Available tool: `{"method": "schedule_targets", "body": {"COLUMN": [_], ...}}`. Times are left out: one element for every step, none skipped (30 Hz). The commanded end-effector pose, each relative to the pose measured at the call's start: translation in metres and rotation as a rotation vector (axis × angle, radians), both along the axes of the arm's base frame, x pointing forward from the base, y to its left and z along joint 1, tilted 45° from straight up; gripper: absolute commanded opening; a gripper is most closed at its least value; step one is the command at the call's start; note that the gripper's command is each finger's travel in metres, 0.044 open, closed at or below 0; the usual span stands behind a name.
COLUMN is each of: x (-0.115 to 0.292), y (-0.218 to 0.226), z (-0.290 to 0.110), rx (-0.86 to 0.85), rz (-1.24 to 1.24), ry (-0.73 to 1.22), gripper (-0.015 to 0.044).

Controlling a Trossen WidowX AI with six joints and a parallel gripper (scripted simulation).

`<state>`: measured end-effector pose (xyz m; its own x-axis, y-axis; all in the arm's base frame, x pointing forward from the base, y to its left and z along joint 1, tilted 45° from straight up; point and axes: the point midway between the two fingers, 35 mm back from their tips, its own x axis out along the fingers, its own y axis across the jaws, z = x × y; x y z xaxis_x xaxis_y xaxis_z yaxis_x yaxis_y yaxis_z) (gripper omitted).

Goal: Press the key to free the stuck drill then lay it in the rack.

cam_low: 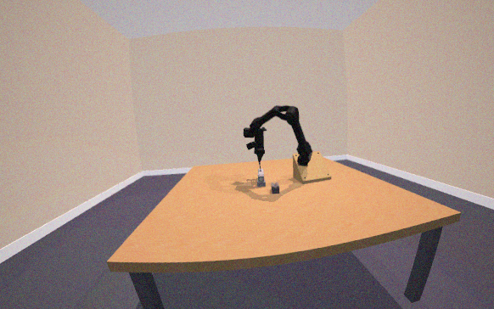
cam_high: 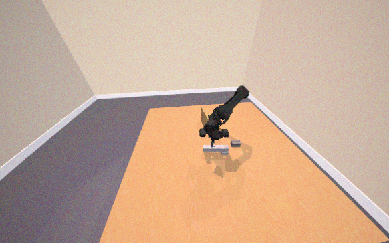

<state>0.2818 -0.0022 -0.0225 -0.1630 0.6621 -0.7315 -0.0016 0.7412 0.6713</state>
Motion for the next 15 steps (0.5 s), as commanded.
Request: {"method": "schedule_targets", "body": {"x": [-0.0091,-0.0093,-0.0095,-0.0096,-0.0097,-0.0099,-0.0100,-0.0101,-0.0101,-0.0102,-0.0103,-0.0105,-0.0106,-0.0106,-0.0107], "y": [0.0103,0.0105,0.0109,0.0111,0.0114,0.0117,0.0120,0.0122,0.0124,0.0126,0.0129,0.0132,0.0135,0.0138,0.0139], "z": [-0.0076,-0.0078,-0.0081,-0.0083,-0.0086,-0.0089,-0.0091,-0.0093,-0.0094,-0.0096,-0.0099,-0.0101,-0.0103,-0.0105,-0.0106], "rx": [0.011,0.011,0.011,0.011,0.011,0.011,0.011,0.011,0.011,0.011,0.011,0.011,0.011,0.011,0.011], "rz": [0.019,0.019,0.019,0.019,0.019,0.019,0.019,0.019,0.019,0.019,0.019,0.019,0.019,0.019,0.019], "ry": [0.032,0.032,0.032,0.032,0.032,0.032,0.032,0.032,0.032,0.032,0.032,0.032,0.032,0.032,0.032], "gripper": [0.0000,0.0000,0.0000,0.0000,0.0000,0.0000,0.0000,0.0000,0.0000,0.0000,0.0000,0.0000,0.0000,0.0000,0.0000]}}
